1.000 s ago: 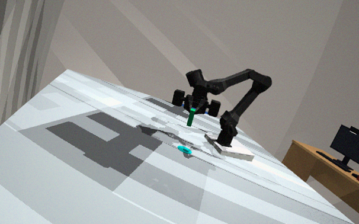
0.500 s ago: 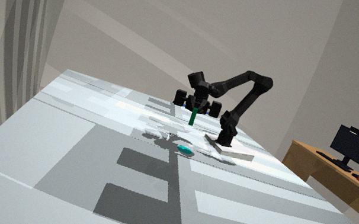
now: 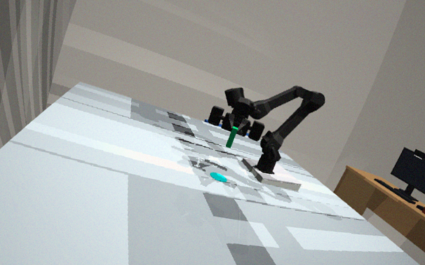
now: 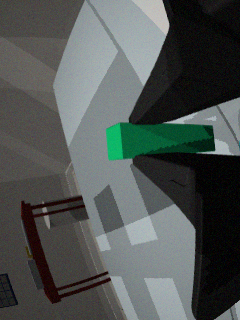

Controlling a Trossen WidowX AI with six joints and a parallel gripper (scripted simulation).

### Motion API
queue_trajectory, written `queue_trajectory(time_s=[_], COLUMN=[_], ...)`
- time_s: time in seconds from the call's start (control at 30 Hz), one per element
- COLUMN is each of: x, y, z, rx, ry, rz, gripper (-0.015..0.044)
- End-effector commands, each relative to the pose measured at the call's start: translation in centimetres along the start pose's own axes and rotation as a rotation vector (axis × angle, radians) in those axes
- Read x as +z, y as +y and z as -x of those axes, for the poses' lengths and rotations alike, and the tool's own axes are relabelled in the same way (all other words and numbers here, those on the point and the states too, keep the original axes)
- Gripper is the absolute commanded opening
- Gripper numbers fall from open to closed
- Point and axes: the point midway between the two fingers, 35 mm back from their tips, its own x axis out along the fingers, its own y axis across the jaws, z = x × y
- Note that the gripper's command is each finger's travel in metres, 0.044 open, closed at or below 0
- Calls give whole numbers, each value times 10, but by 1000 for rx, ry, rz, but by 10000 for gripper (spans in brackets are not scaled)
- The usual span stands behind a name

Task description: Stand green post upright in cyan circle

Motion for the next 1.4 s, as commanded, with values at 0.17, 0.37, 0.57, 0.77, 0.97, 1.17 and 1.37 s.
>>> queue_trajectory(time_s=[0.17,0.37,0.57,0.77,0.97,1.17,1.37], x=[-2,-3,-3,-3,-3,-14,-27], y=[8,13,13,13,13,9,5], z=[6,9,10,10,10,7,5], rx=[16,24,25,25,25,25,25], ry=[-37,-60,-62,-62,-62,-62,-62], rz=[21,42,44,44,44,44,44], gripper=[23,23,23,23,23,23,23])
